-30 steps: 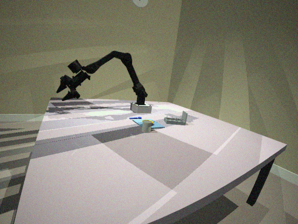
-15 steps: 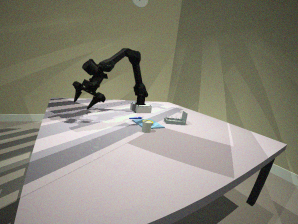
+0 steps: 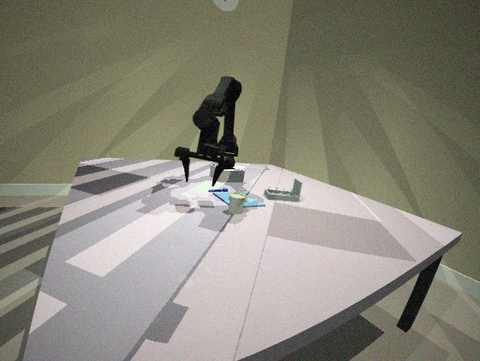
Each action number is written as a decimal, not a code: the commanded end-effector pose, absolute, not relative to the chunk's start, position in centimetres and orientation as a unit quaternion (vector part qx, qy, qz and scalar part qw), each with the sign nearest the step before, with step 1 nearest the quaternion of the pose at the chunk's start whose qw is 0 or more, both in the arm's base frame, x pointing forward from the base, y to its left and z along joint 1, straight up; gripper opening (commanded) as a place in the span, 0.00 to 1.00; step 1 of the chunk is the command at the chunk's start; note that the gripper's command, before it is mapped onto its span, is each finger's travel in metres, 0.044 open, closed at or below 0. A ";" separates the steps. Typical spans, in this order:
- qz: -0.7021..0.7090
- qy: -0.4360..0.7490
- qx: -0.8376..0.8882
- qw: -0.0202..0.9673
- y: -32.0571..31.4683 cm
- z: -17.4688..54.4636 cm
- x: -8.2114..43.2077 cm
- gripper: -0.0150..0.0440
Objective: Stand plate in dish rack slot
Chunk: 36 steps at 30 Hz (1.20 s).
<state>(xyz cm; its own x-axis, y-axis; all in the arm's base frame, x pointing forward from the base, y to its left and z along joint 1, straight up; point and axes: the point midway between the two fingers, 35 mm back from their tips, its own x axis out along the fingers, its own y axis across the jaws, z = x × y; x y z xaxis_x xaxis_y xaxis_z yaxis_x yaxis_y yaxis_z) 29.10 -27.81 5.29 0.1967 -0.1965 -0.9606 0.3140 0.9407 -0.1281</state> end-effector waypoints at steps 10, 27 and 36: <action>-0.023 0.699 0.010 0.715 -13.6 5.5 30.9 0.93; -0.023 0.699 0.010 0.715 -13.6 3.3 31.1 0.93; -0.023 0.699 0.010 0.715 -13.7 1.8 31.1 0.93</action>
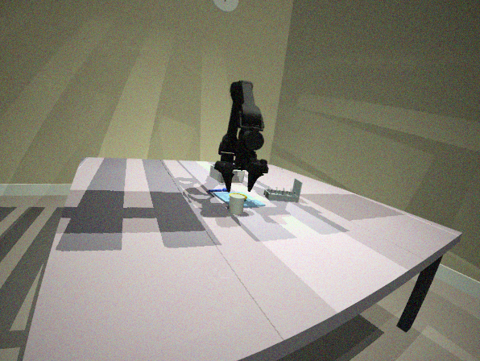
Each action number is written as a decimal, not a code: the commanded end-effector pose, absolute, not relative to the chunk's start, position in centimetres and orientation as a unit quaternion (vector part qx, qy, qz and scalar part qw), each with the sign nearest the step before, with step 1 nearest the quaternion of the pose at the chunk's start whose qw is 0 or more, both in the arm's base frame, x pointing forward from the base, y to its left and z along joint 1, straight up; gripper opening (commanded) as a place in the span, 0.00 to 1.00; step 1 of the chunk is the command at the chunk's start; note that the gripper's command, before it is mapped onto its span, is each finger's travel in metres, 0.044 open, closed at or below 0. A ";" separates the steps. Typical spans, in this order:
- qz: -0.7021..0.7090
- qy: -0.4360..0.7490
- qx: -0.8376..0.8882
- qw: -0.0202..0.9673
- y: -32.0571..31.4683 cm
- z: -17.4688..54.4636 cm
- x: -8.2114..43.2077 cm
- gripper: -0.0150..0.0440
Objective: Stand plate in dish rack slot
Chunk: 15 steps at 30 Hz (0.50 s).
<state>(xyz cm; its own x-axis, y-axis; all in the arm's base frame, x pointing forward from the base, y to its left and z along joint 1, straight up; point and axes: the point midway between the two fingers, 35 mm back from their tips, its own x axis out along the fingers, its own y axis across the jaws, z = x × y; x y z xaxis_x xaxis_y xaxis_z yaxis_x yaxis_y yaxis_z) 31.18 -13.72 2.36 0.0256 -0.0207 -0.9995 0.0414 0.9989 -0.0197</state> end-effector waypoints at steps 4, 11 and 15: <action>-0.023 0.699 0.010 0.715 -13.7 1.2 31.1 0.93; -0.023 0.699 0.010 0.715 -13.7 0.1 31.1 0.93; -0.023 0.699 0.010 0.715 -13.7 -0.4 31.1 0.93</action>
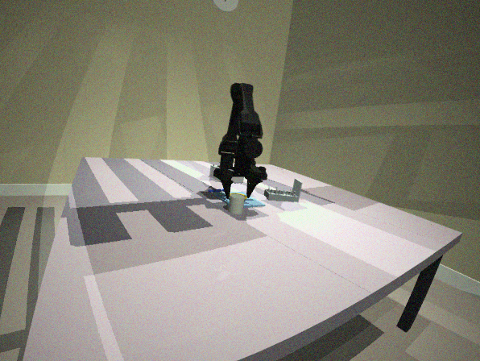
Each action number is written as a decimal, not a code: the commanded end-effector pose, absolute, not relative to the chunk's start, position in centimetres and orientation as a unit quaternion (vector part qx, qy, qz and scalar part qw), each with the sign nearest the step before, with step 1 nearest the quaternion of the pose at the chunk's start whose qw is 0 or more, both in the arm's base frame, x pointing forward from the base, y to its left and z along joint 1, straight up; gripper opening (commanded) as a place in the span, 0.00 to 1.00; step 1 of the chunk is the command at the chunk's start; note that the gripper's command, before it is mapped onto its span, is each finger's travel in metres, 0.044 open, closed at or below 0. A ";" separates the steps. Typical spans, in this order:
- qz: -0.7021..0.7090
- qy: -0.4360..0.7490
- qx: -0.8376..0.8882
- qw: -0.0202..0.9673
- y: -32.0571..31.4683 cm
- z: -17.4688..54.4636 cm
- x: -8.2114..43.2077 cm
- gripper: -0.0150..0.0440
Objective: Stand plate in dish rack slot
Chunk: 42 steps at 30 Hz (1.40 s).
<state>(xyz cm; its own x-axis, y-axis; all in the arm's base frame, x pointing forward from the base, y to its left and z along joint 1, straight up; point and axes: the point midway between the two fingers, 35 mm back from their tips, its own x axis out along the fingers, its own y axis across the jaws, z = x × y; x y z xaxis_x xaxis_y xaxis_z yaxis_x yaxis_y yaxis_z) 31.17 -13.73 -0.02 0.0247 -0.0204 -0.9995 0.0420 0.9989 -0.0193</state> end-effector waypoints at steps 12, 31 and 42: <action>-0.023 0.699 0.010 0.715 -13.7 -0.5 31.1 0.81; -0.024 0.698 0.010 0.715 -14.0 3.8 31.9 0.25; -0.024 0.698 0.010 0.716 -14.2 9.1 32.3 0.25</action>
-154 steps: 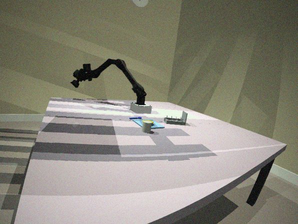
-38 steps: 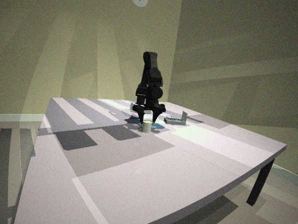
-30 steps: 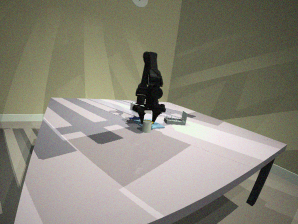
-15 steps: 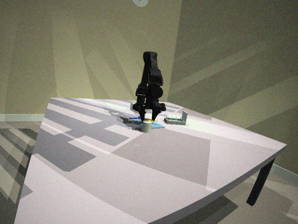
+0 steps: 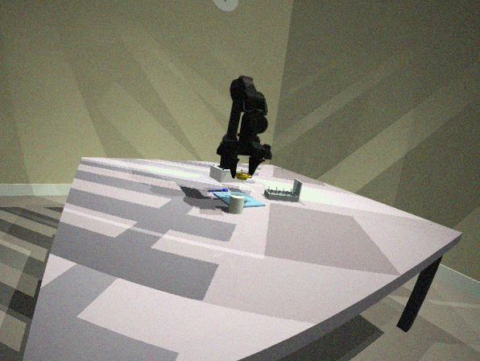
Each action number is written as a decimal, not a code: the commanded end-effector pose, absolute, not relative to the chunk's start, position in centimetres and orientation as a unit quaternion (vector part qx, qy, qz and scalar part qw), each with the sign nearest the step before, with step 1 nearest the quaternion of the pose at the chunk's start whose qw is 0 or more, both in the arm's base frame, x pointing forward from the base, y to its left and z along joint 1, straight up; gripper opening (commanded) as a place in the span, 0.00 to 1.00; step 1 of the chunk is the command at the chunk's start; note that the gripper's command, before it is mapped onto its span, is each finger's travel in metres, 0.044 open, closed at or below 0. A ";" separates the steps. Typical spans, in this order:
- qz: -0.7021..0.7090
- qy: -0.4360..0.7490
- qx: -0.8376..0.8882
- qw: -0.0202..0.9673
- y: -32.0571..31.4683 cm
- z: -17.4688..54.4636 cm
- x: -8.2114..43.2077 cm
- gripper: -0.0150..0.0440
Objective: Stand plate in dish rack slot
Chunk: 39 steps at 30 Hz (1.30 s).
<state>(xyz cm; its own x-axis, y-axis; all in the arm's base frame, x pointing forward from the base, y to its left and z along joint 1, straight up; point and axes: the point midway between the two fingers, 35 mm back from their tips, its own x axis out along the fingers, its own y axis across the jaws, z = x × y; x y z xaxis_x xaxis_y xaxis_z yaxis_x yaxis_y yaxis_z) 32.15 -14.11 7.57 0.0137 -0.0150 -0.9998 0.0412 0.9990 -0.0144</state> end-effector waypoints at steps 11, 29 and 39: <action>-0.024 0.698 0.010 0.716 -14.1 13.7 32.4 0.25; 0.056 0.696 -0.070 0.712 -12.8 17.0 31.9 0.25; 0.176 0.676 -0.192 0.689 -11.0 17.1 31.4 0.25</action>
